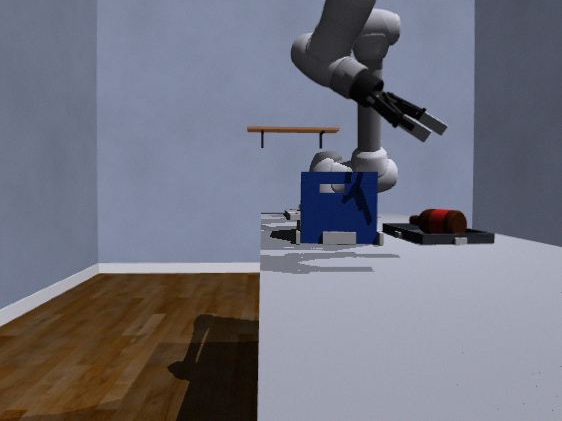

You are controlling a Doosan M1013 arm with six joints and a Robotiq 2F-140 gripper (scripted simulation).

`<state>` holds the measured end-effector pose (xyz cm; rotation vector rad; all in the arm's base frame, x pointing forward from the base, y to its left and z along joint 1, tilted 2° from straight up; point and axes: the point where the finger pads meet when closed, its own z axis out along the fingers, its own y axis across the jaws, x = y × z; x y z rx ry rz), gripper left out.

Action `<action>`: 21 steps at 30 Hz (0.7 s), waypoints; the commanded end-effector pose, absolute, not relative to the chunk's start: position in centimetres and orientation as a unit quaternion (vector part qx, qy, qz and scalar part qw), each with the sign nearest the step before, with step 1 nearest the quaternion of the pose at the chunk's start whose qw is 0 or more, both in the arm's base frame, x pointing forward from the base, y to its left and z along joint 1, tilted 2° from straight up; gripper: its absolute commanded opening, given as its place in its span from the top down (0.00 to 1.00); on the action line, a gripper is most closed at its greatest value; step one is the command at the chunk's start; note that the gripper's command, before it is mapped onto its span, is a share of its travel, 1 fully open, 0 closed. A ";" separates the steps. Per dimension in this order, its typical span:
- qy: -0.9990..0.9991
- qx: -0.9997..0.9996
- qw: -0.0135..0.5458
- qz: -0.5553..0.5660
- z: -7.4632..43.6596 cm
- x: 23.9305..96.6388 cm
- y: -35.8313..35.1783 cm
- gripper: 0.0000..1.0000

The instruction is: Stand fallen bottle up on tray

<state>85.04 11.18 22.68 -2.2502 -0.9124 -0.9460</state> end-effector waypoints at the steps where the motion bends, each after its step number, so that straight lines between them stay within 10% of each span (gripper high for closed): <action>1: -0.323 -0.873 0.224 -0.287 21.9 81.6 12.4 0.00; 21: -0.281 -0.941 0.116 -0.149 20.1 73.2 14.8 0.00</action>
